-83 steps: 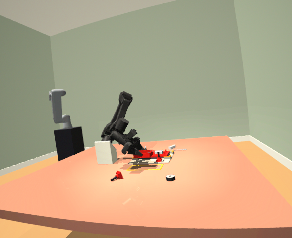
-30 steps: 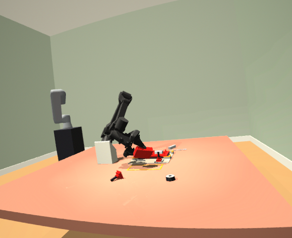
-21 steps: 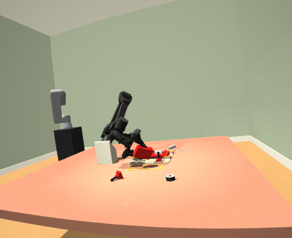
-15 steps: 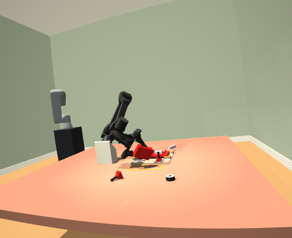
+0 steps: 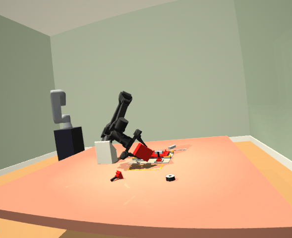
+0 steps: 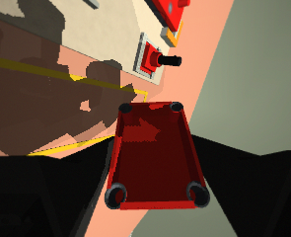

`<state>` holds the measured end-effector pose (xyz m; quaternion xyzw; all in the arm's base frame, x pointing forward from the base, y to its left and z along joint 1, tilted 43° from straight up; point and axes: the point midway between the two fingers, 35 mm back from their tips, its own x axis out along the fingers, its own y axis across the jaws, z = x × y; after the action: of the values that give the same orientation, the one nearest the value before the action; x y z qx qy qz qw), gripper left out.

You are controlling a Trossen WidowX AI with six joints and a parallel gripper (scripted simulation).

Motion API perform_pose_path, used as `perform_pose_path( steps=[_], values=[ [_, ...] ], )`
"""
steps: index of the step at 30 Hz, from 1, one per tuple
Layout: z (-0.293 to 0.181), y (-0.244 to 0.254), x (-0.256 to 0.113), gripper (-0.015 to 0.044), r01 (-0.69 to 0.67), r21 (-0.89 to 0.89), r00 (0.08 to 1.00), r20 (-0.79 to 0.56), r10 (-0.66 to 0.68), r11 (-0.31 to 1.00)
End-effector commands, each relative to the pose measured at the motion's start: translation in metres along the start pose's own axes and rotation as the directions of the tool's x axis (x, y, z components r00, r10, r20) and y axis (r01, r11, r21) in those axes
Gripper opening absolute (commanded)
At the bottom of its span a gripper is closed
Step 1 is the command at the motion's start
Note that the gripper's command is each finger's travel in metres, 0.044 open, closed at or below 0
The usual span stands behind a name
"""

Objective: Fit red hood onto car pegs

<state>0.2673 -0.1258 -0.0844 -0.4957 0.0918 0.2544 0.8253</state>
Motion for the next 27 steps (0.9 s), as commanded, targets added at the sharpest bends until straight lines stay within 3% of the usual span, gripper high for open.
perform_pose_path(
  steps=[1,14,27],
  values=[
    [0.0,0.001,0.001,0.0,0.0,-0.111,1.0,0.0,0.0,0.994],
    [0.002,0.012,0.005,0.0,-0.001,-0.49,1.0,0.003,0.003,0.871],
    [0.008,0.035,0.013,0.0,0.0,-0.811,1.0,0.001,0.001,0.585]
  ],
)
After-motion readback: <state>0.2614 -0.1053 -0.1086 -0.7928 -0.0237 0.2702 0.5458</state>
